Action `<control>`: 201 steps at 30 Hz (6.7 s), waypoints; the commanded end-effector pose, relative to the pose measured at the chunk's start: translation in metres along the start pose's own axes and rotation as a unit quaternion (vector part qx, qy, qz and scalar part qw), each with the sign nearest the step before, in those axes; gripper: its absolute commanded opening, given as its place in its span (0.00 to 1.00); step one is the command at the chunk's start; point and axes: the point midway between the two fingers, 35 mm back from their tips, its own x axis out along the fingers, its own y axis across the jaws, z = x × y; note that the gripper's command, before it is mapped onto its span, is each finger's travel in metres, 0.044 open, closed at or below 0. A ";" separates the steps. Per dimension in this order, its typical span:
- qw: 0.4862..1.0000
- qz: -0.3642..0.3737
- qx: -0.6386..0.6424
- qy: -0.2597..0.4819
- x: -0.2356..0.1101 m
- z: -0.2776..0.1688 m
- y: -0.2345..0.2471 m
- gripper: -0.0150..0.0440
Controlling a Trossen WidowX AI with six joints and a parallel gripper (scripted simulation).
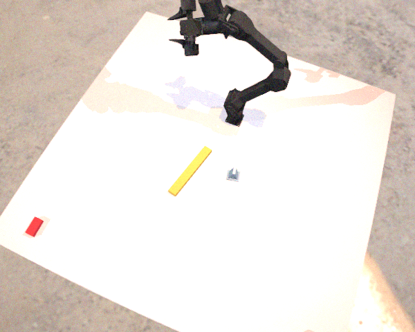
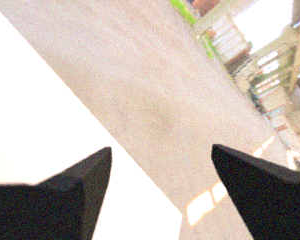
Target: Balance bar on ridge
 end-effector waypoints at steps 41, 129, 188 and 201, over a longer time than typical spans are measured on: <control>0.938 0.345 0.020 0.042 0.058 0.053 0.212 0.79; 0.818 0.489 -0.159 0.256 -0.007 -0.045 0.481 0.79; 0.818 0.490 -0.159 0.255 -0.044 0.011 0.412 0.25; 0.831 0.456 -0.059 0.314 -0.080 0.004 0.423 0.25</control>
